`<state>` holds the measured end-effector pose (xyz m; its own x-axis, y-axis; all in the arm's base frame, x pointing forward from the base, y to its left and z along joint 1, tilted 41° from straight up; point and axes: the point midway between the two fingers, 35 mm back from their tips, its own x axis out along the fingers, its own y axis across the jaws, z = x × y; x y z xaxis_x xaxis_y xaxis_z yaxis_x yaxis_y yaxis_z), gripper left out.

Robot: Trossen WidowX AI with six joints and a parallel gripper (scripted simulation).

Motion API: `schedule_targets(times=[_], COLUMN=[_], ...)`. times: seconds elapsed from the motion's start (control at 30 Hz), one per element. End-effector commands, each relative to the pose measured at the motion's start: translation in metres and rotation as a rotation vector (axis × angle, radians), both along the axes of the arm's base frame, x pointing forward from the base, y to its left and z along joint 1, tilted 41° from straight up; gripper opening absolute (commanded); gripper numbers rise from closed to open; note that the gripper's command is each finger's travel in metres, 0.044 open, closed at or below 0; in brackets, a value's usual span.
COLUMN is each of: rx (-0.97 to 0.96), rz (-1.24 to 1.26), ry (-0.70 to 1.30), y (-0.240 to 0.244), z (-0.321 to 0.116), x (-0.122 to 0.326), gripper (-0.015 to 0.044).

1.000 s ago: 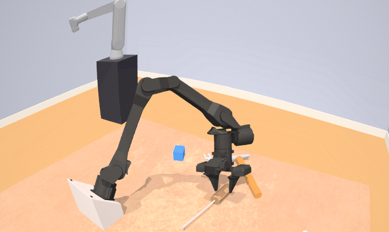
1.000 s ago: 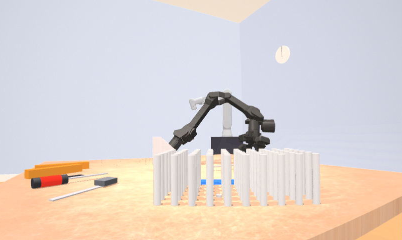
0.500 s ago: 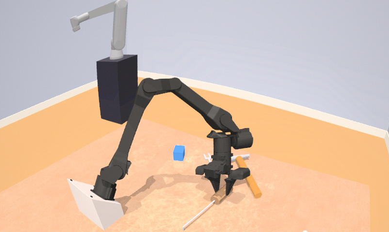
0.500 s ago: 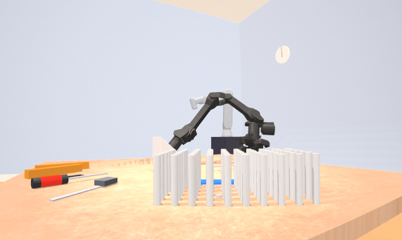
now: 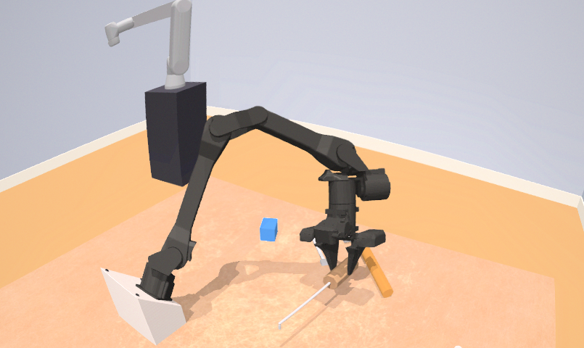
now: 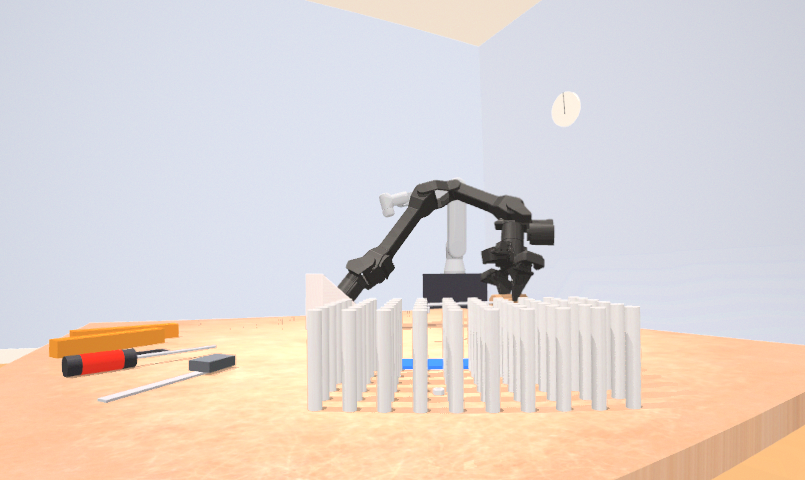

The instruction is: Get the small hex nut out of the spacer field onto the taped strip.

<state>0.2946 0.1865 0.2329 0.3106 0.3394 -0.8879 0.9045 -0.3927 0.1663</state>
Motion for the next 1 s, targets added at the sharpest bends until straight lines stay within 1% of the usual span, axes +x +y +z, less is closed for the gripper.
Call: schedule_targets(times=[0.0, 0.47, 0.6, 0.97], rx=[0.0, -0.001, -0.003, -0.024], rz=[0.003, 0.004, 0.017, 0.218], ry=[-0.005, -0.007, -0.009, -0.05], y=[-0.016, -0.07, -0.073, -0.106], z=[0.019, 0.079, 0.077, 0.047], x=[-0.002, -0.025, -0.025, -0.011], gripper=[0.0, 0.0, 0.0, 0.0])
